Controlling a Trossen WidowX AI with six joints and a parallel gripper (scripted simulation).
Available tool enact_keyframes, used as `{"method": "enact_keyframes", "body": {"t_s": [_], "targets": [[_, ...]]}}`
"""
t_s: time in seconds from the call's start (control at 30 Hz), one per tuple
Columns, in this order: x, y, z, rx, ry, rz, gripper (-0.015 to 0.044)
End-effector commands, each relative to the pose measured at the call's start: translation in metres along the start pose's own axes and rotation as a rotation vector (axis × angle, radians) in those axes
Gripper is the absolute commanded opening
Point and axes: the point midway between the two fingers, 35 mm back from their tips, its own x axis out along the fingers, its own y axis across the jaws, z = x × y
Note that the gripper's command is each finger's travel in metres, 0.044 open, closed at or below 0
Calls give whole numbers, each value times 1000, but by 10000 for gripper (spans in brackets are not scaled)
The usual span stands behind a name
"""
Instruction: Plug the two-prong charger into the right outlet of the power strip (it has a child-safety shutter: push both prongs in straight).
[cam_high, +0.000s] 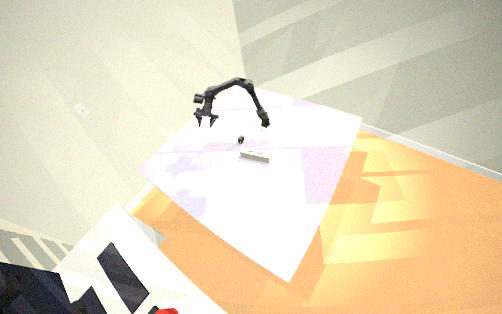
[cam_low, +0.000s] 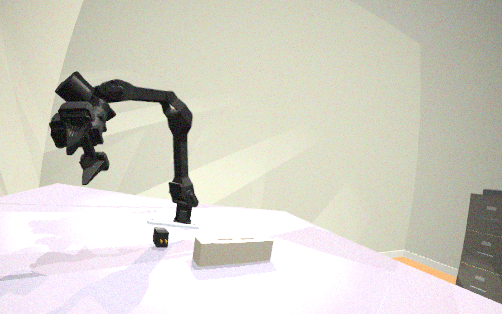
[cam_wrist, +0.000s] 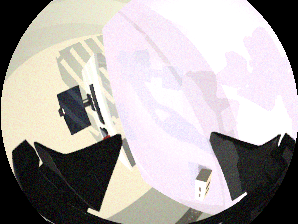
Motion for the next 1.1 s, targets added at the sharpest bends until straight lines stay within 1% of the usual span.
{"method": "enact_keyframes", "body": {"t_s": [0.0,0.53,1.07], "targets": [[9,-11,-14,-100,10,-60,440],[28,-50,-64,-545,79,-263,440],[34,-94,-107,-1012,219,-455,440]]}}
